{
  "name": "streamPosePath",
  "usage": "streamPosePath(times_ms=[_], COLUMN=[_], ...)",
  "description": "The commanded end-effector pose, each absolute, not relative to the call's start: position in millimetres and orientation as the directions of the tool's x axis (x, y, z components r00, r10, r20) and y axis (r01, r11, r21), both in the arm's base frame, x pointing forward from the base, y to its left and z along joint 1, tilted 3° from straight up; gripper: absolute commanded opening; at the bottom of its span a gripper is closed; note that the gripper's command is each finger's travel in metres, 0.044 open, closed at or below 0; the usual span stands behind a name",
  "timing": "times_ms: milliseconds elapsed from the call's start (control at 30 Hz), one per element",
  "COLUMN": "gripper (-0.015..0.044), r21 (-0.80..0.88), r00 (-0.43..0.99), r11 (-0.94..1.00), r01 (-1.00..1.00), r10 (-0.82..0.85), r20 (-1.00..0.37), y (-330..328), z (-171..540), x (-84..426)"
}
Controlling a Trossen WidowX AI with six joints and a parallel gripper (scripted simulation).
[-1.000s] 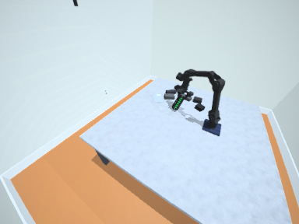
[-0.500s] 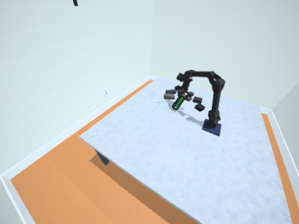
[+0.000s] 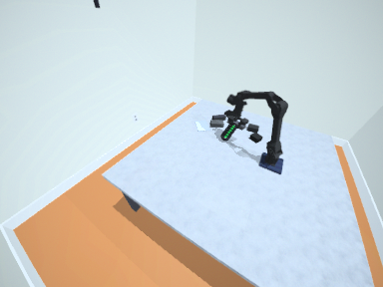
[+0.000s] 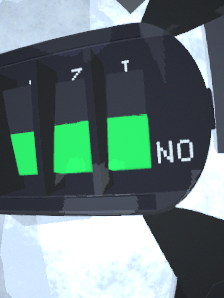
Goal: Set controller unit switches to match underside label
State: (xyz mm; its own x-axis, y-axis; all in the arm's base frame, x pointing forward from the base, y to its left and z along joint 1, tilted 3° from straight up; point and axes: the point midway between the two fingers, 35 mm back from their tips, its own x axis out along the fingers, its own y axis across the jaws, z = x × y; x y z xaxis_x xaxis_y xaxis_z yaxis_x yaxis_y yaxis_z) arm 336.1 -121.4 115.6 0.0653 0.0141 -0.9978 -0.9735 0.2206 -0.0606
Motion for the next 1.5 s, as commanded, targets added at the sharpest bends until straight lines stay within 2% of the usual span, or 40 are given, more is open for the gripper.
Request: streamPosePath(times_ms=[0,1467], gripper=[0.0338,0.0338], r21=[-0.037,-0.037], r00=[0.045,0.044], r11=[0.204,0.204], r01=[-0.978,-0.978], r10=[0.034,0.032], r20=[-0.998,-0.999], y=[-116,-135], z=[106,77], x=[334,332])
